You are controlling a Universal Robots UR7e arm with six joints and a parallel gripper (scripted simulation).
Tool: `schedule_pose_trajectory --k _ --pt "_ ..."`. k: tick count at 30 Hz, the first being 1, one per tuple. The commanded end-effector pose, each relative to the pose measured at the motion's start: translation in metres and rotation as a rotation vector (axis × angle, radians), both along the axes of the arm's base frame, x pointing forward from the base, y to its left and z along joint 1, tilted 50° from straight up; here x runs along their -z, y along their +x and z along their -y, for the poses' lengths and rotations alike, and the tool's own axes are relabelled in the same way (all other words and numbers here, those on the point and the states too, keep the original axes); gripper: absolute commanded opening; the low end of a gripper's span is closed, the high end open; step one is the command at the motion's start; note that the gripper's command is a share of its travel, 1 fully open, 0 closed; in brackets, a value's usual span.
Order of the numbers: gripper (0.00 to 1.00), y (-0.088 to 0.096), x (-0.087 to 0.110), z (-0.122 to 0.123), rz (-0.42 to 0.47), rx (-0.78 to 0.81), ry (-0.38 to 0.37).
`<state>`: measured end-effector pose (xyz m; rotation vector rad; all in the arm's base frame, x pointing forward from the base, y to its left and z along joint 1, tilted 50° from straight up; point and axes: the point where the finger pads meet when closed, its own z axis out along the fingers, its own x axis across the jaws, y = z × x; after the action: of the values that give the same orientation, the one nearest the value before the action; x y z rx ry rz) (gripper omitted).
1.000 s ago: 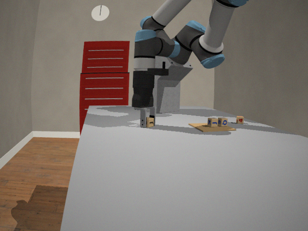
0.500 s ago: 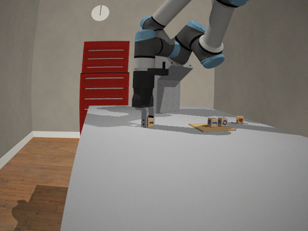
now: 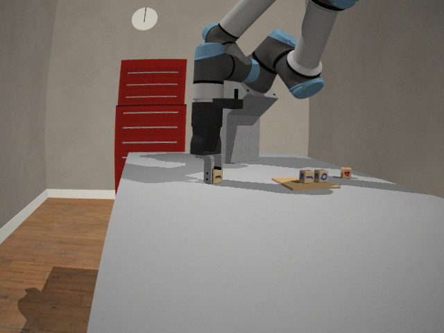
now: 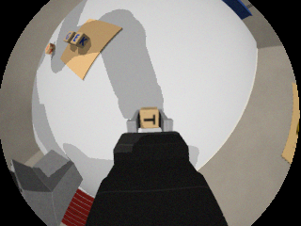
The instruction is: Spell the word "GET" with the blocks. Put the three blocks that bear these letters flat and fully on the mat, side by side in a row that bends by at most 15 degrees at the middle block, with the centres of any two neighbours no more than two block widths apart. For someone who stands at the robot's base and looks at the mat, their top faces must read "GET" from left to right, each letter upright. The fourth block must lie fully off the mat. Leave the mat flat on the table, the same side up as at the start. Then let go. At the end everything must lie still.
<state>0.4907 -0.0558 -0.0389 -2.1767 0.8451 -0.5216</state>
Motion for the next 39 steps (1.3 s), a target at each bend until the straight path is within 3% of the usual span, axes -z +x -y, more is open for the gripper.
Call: schedule_pose_trajectory --k 1,23,39 --pt "0.57 0.0 0.0 0.0 0.001 -0.001 0.001" --pt "0.57 -0.001 -0.002 0.001 0.001 0.001 0.0" --pt "0.57 -0.023 -0.025 0.018 -0.001 0.001 0.001"
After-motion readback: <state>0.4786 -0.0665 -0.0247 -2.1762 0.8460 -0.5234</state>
